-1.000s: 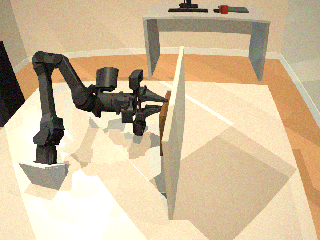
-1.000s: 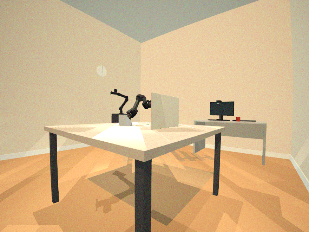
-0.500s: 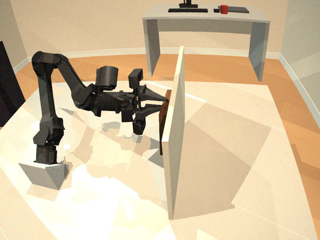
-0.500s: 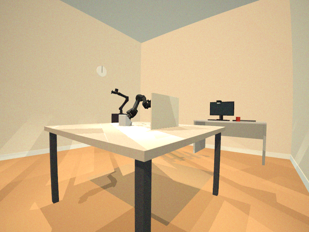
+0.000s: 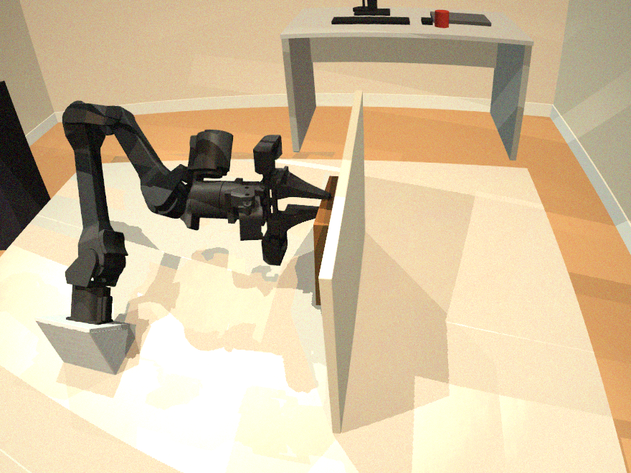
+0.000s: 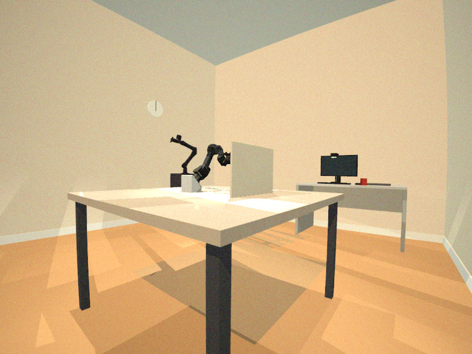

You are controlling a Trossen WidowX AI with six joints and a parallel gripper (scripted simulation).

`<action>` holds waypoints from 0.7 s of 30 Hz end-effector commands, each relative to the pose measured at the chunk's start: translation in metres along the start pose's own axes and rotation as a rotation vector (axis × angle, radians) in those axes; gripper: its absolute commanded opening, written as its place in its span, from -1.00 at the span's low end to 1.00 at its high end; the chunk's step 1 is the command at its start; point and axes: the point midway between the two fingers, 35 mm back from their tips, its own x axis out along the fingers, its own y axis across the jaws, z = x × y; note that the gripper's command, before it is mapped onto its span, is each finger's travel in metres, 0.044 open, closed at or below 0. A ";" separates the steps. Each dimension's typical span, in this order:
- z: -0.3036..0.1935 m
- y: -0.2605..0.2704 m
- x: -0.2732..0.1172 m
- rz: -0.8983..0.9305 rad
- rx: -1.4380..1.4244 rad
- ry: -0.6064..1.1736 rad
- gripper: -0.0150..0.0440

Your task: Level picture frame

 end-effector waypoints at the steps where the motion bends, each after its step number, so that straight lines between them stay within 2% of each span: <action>1: 0.001 0.004 0.000 0.015 -0.004 -0.002 -0.49; 21: 0.002 0.003 0.000 0.015 -0.004 -0.002 -0.49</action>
